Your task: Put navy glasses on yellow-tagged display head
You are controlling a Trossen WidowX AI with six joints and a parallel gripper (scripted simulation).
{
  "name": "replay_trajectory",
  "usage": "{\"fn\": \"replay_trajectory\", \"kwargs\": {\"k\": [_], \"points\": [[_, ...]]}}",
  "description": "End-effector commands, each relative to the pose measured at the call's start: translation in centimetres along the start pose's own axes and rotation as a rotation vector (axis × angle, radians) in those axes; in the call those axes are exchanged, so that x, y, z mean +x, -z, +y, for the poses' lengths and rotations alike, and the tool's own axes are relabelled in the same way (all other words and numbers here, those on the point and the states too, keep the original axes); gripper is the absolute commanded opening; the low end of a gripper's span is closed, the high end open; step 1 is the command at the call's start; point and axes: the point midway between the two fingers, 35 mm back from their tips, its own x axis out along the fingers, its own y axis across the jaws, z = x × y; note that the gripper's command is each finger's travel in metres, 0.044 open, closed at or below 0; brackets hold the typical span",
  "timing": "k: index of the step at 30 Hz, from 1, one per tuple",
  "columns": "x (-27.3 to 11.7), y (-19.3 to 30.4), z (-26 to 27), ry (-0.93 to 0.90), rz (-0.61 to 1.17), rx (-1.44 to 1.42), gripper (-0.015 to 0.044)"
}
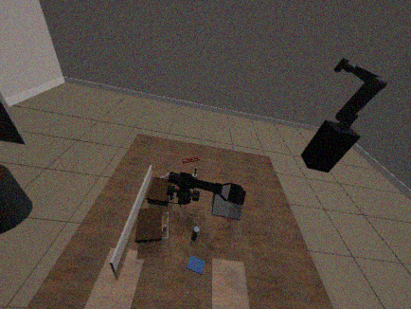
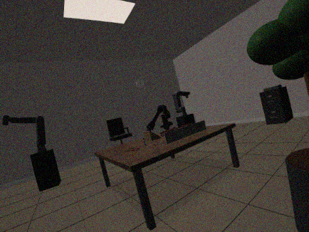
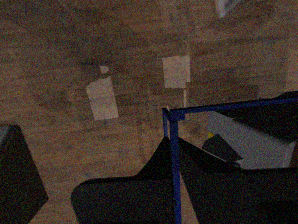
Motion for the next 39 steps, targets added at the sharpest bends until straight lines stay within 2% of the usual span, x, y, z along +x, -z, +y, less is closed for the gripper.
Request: {"fn": "replay_trajectory", "kwargs": {"k": [1, 26, 39], "points": [[0.0, 0.0, -0.6, 0.001, 0.002, 0.006, 0.0], [0.2, 0.0, -4.4, 0.003, 0.002, 0.004, 0.0], [0.4, 0.0, -4.7, 0.003, 0.002, 0.004, 0.0]]}}
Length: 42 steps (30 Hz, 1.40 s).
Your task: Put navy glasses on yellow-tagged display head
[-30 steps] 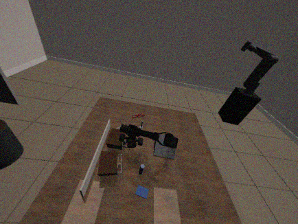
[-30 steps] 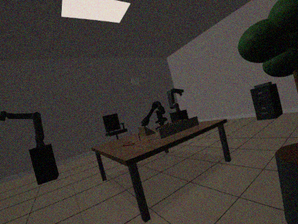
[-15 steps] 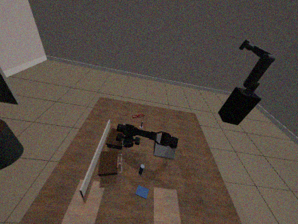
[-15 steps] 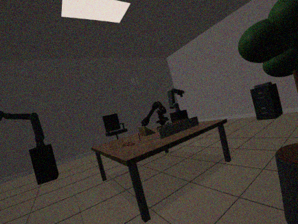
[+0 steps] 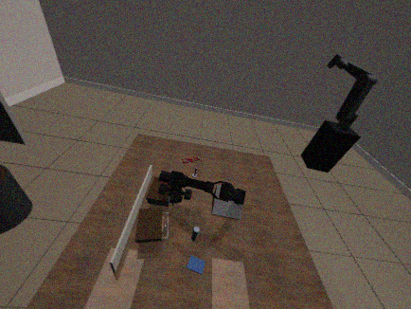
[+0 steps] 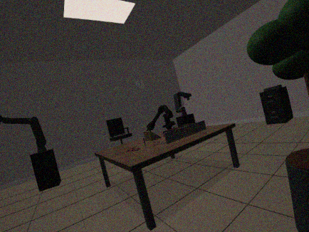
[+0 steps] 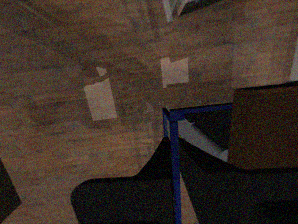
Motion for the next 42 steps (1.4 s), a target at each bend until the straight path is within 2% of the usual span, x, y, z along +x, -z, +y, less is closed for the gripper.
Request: {"fn": "replay_trajectory", "kwargs": {"k": [1, 14, 18, 27, 34, 42], "points": [[0.1, 0.1, 0.0, 0.001, 0.003, 0.005, 0.0], [0.6, 0.0, 0.0, 0.001, 0.002, 0.005, 0.0], [0.5, 0.0, 0.0, 0.0, -0.001, 0.0, 0.0105], [0.4, 0.0, 0.0, -0.003, 0.0, 0.0, 0.0107], [-2.5, 0.2, -0.3, -0.067, 0.002, 0.004, 0.0107], [-3.2, 0.2, 1.5, -0.071, 0.002, 0.005, 0.0107]]}}
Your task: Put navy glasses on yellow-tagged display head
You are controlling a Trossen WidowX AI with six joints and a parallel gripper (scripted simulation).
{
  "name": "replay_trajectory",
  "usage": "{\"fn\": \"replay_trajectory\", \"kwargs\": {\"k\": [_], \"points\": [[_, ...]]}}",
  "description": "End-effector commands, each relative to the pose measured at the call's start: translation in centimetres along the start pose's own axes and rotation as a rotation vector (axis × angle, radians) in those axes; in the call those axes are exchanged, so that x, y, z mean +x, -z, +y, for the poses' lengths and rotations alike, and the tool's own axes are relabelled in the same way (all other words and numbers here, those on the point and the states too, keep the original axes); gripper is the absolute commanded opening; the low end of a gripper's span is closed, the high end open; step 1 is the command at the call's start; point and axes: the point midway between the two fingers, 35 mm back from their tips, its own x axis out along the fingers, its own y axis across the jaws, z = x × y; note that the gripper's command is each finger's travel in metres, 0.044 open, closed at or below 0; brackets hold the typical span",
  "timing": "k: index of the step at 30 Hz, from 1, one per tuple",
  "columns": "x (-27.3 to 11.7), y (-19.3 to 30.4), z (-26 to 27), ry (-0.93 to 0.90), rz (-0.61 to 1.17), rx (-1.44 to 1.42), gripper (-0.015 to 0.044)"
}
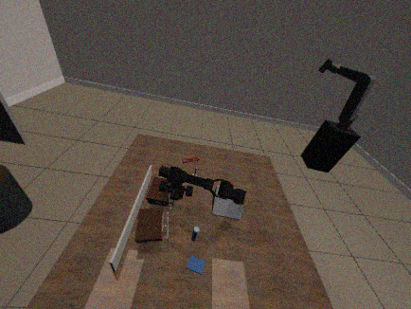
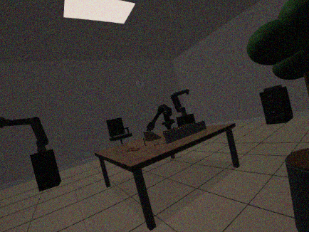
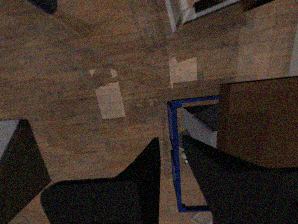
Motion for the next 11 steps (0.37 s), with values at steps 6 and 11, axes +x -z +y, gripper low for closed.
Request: {"fn": "replay_trajectory", "kwargs": {"k": [6, 11], "points": [[-0.8, 0.1, 3.1, -0.004, 0.005, -0.002, 0.0107], [-1.7, 0.1, 5.0, -0.006, 0.005, -0.001, 0.0107]]}}
